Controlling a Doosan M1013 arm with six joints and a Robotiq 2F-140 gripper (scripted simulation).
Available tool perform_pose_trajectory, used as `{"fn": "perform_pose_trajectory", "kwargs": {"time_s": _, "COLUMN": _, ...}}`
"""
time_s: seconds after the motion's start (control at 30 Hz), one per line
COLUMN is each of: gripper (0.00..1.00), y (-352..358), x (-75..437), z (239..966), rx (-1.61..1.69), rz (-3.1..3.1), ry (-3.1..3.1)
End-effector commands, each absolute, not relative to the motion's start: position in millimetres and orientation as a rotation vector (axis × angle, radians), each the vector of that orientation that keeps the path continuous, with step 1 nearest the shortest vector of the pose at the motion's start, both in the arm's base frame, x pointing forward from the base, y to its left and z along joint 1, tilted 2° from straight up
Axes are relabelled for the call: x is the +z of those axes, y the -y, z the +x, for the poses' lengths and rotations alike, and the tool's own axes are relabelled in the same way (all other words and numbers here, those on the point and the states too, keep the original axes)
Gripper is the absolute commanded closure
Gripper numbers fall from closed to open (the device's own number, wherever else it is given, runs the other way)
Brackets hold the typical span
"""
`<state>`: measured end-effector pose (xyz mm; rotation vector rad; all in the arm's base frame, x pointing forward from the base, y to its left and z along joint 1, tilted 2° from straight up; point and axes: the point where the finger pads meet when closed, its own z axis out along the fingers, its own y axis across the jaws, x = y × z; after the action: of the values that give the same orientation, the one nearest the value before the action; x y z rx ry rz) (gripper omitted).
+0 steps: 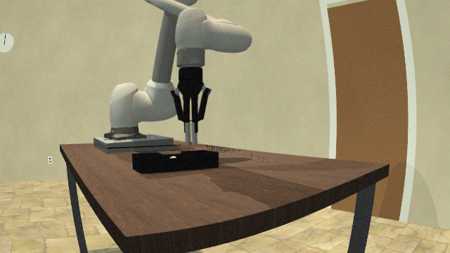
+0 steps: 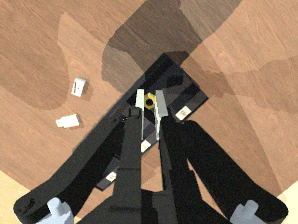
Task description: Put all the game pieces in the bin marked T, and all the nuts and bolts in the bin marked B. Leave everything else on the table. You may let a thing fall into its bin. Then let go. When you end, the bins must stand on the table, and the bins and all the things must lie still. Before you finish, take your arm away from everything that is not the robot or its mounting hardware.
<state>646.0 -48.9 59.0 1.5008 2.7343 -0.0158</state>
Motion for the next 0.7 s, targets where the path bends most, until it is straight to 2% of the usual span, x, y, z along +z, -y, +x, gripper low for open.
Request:
{"fn": "perform_pose_trajectory", "kwargs": {"time_s": 0.0, "gripper": 0.93, "y": 38.4, "x": 58.7, "z": 664.1, "rx": -0.03, "rz": 1.708, "ry": -2.605}}
{"fn": "perform_pose_trajectory", "kwargs": {"time_s": 0.47, "gripper": 0.93, "y": 38.5, "x": 58.7, "z": 664.1, "rx": -0.026, "rz": 2.33, "ry": -2.059}}
{"fn": "perform_pose_trajectory", "kwargs": {"time_s": 0.67, "gripper": 0.93, "y": 38.6, "x": 58.7, "z": 664.0, "rx": -0.027, "rz": 2.341, "ry": -2.046}}
